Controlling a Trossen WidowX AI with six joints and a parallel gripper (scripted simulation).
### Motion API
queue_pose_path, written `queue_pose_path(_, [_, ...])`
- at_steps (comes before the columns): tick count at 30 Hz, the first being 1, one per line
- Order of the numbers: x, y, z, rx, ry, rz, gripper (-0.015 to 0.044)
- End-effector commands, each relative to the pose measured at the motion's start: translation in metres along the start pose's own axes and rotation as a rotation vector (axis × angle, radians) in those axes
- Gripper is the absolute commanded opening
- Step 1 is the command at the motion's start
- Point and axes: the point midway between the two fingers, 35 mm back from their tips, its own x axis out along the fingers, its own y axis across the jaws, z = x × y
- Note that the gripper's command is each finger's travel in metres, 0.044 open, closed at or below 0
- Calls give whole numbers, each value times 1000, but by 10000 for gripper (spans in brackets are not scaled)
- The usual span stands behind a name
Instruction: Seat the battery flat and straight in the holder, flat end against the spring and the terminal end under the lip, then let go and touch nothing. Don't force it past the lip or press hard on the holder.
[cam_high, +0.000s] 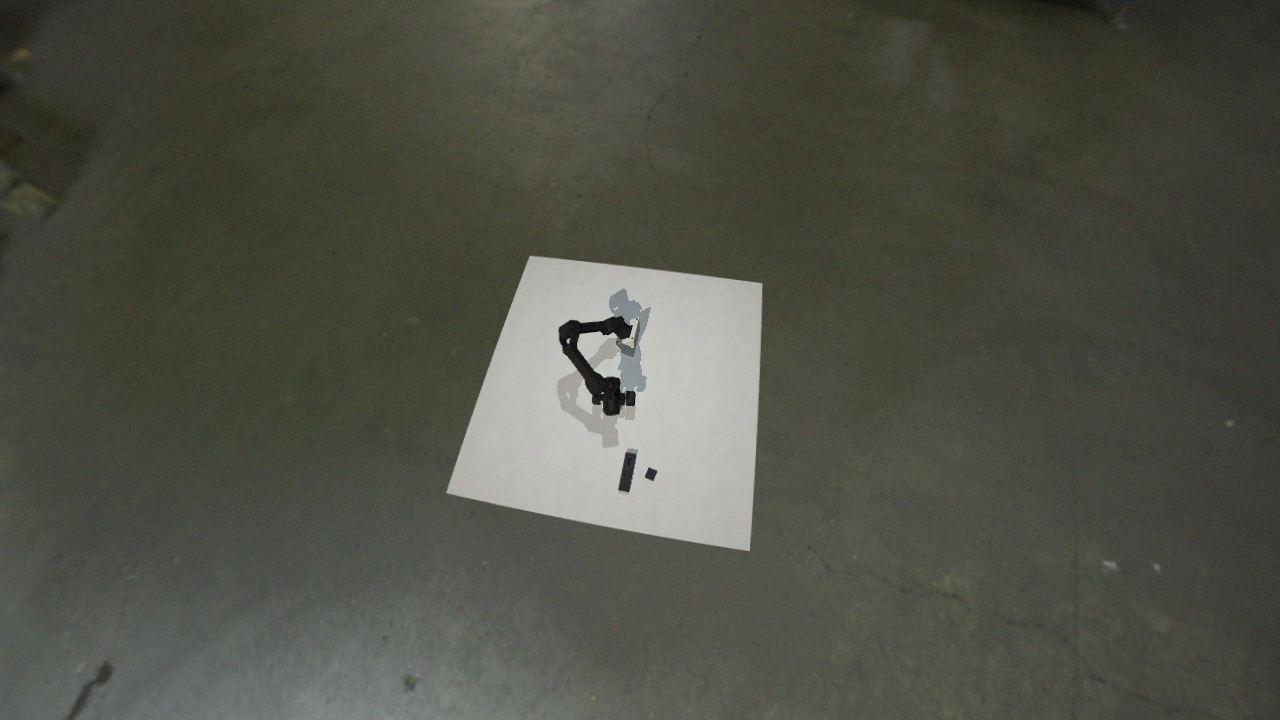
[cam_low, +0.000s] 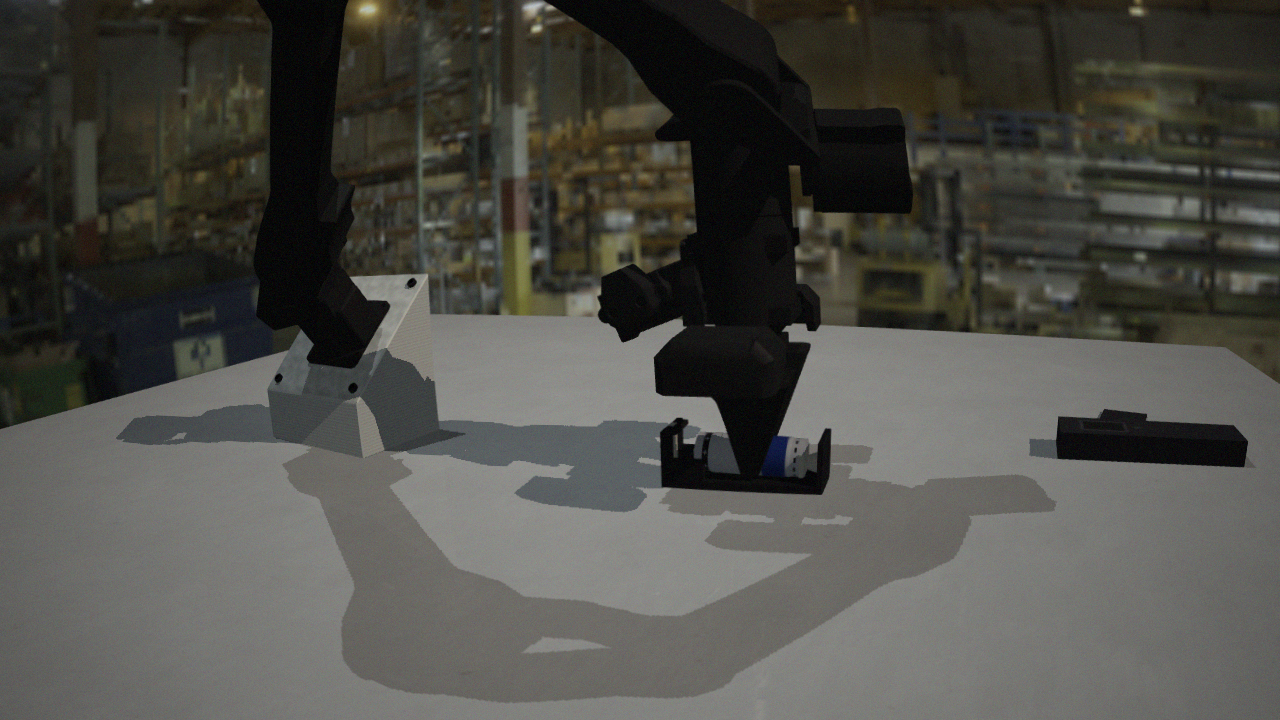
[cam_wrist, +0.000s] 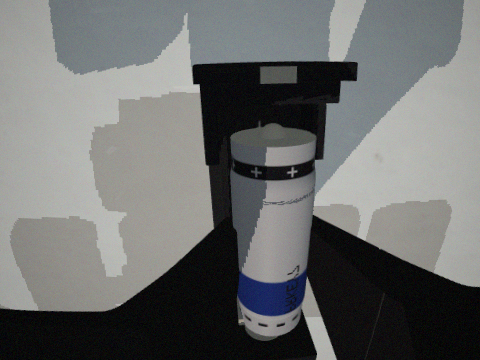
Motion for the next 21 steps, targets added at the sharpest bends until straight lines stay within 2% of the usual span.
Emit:
queue_pose_path(1, [0,2,2,-1,5,6,84])
queue_pose_path(21, [1,2,13,-1,28,0,84])
